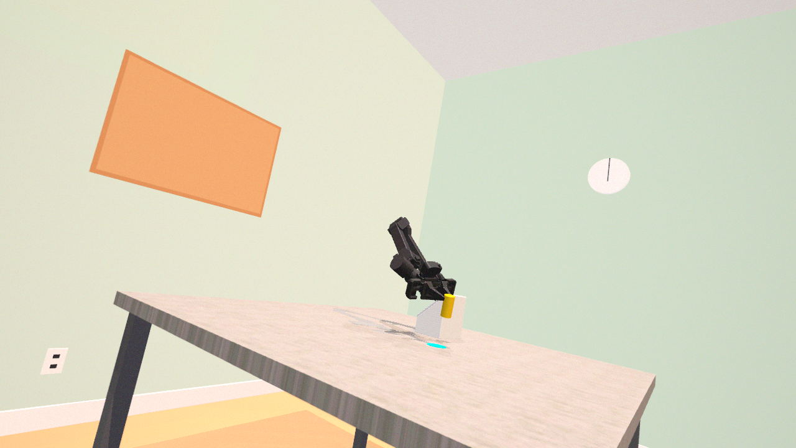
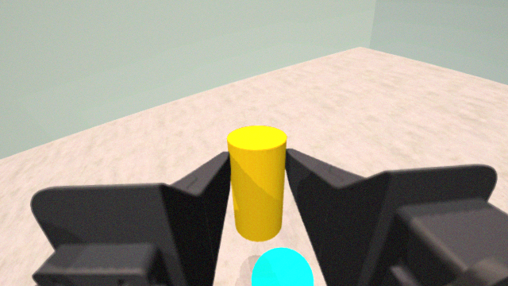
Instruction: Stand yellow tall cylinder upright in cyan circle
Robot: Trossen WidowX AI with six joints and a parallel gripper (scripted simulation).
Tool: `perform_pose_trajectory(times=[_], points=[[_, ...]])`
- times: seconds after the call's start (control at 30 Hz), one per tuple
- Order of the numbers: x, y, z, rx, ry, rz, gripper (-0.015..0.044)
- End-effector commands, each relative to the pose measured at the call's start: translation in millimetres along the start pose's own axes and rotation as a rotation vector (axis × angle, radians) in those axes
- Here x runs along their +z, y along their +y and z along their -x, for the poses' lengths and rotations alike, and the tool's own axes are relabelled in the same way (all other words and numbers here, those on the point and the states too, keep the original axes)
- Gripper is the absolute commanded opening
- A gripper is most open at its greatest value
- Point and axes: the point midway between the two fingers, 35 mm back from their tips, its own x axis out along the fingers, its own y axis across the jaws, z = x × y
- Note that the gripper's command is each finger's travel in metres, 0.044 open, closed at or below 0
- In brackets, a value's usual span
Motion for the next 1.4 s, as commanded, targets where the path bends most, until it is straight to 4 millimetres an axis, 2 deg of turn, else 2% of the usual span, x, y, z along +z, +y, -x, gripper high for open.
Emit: perform_pose_trajectory(times=[0.0,0.87,1.37], points=[[1,1,3,-0.009,-0.026,0.015,0.0105],[7,5,22,-0.095,-0.184,0.124,0.0105],[7,5,23,-0.097,-0.188,0.127,0.0105]])
